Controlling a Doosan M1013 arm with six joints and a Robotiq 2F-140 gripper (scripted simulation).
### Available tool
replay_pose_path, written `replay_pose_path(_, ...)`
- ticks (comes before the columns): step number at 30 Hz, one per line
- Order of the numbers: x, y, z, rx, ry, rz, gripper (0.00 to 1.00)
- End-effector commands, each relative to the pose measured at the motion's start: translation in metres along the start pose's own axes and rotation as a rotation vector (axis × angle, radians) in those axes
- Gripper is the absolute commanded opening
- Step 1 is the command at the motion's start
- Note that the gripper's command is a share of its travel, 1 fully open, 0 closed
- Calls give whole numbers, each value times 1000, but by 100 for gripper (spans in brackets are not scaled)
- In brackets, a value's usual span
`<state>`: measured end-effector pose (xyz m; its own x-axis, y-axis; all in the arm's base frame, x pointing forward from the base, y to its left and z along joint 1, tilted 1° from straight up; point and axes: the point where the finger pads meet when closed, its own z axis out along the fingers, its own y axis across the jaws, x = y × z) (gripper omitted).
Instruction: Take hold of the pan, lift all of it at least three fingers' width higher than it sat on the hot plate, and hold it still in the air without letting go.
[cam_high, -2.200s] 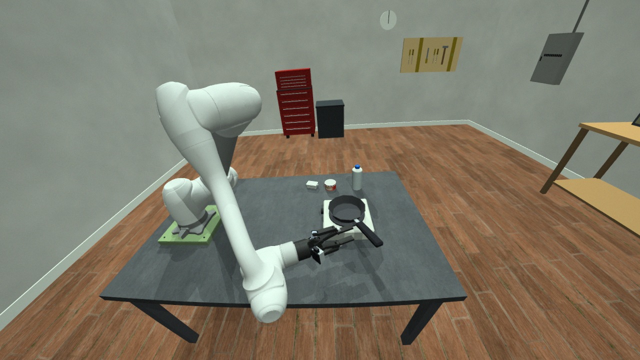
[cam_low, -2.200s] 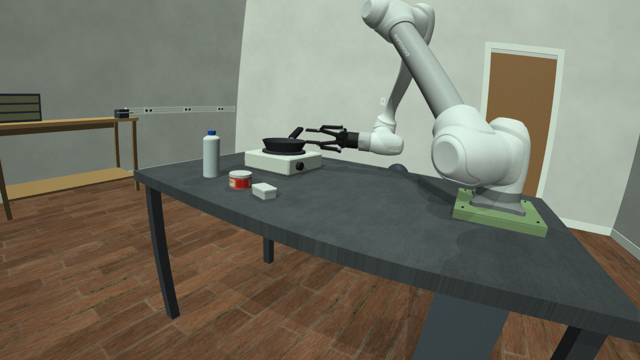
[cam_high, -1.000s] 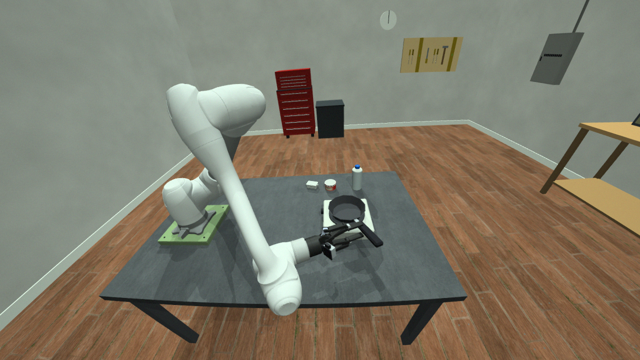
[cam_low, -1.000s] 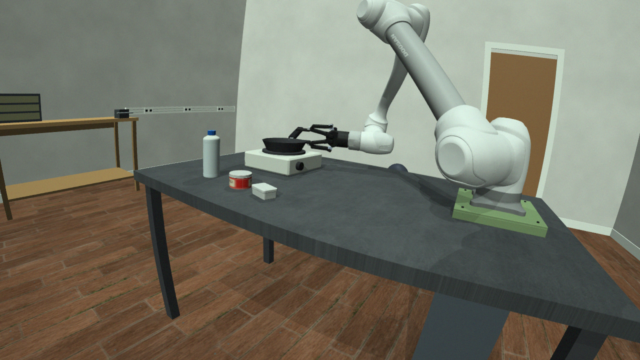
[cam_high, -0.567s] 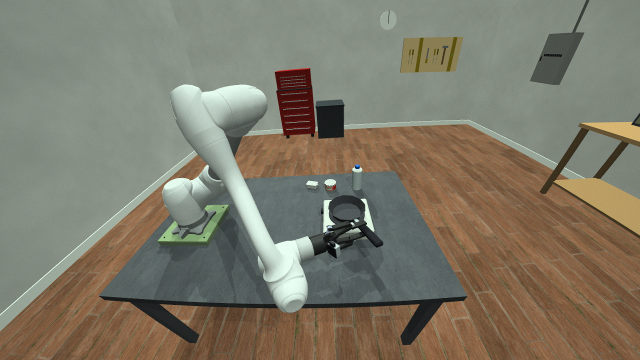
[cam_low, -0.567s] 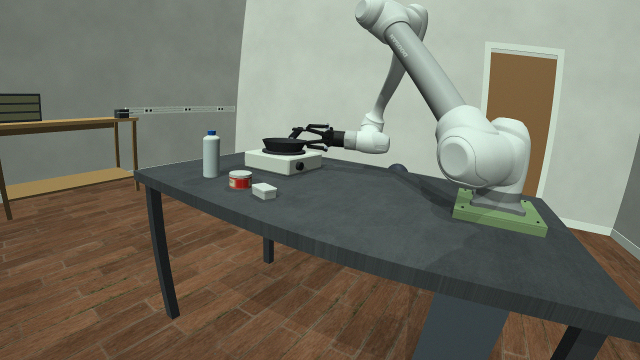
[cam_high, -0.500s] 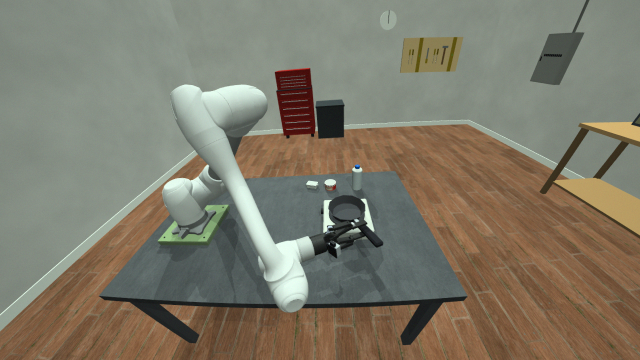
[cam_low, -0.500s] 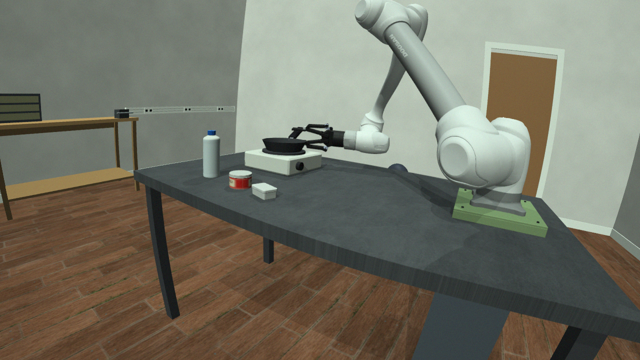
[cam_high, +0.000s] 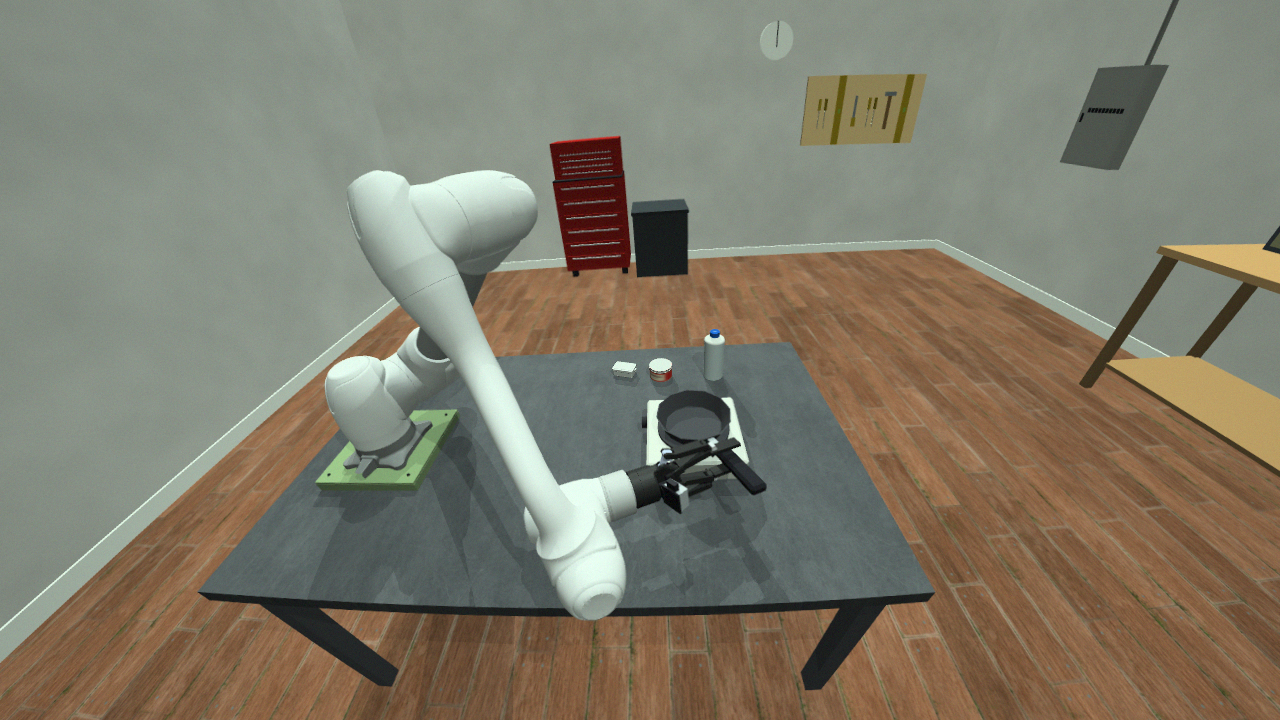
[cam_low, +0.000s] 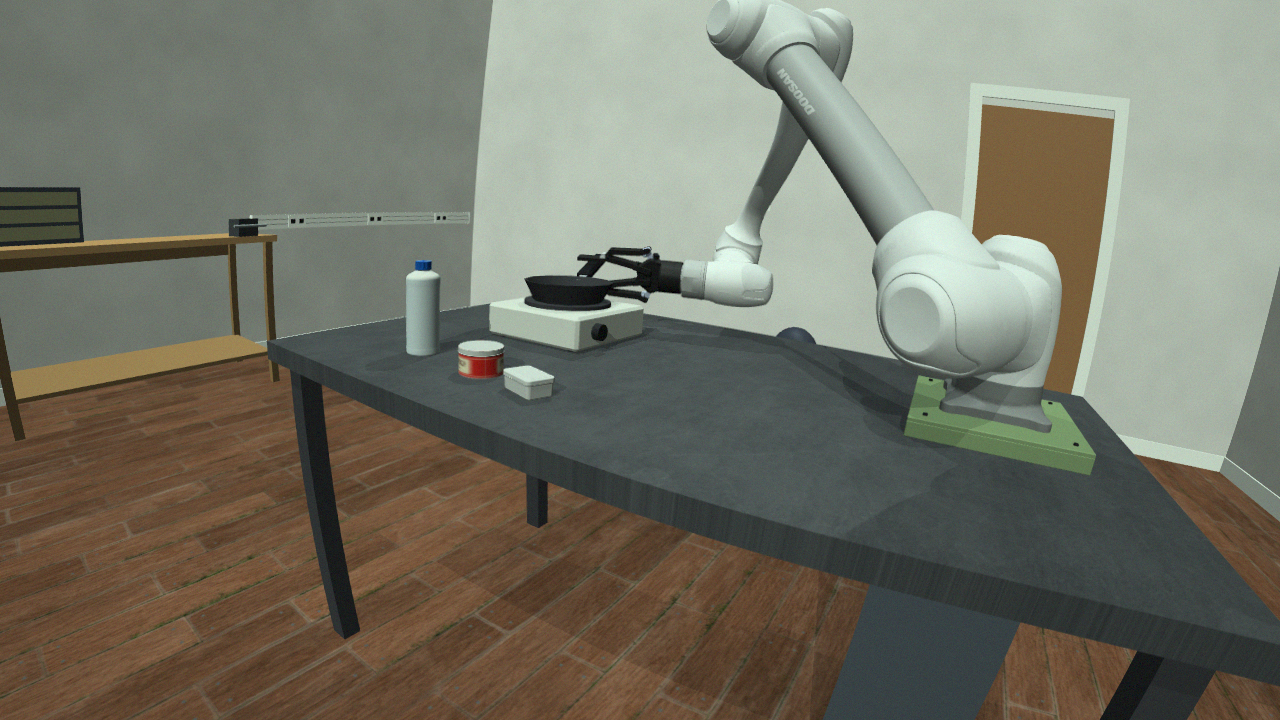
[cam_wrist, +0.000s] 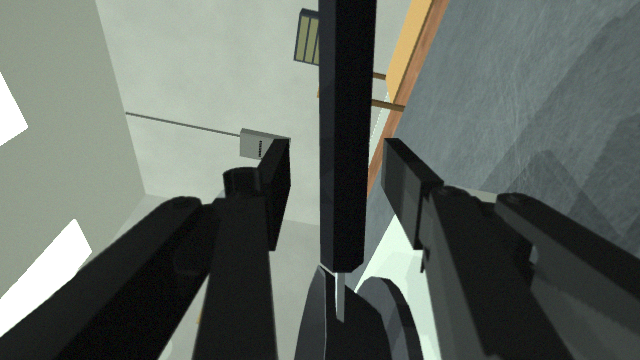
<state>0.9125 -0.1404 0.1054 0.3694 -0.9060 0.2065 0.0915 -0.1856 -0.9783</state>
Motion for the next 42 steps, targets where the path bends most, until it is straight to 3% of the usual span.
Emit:
replay_pose_path(1,0,2,3,-7,2,2,41)
replay_pose_path(37,0,2,7,-7,2,3,41)
replay_pose_path(38,0,2,7,-7,2,3,10)
replay_pose_path(42,0,2,7,-7,2,2,10)
